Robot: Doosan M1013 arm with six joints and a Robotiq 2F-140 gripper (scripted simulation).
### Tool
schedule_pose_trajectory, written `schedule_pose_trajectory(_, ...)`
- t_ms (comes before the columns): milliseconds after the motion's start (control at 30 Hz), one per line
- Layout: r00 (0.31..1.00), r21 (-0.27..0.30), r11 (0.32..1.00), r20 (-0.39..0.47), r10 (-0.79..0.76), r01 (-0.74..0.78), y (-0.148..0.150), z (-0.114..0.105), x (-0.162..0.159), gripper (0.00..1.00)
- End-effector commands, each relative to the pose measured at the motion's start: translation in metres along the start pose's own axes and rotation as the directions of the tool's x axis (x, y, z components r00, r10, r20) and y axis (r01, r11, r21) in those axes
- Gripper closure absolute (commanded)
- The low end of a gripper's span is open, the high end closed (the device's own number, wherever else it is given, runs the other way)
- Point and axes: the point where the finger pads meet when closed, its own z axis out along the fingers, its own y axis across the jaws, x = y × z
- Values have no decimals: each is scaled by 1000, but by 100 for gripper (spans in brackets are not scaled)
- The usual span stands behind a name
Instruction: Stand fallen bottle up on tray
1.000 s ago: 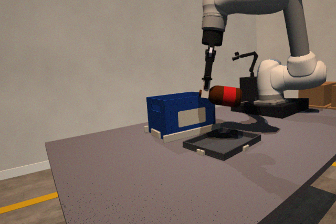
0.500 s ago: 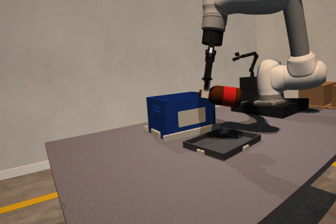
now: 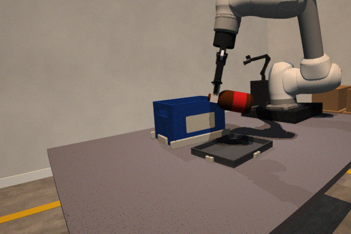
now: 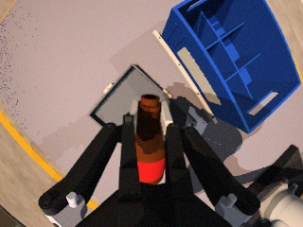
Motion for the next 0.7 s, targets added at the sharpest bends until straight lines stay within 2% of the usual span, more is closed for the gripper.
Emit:
schedule_pose_trajectory(0,1000,-1,1000,-18,1,-1,0,0,0,90)
schedule_pose_trajectory(367,996,1,1000,-94,0,0,0,0,-2,90)
schedule_pose_trajectory(667,993,4,1000,-122,0,1,-1,-1,-2,90)
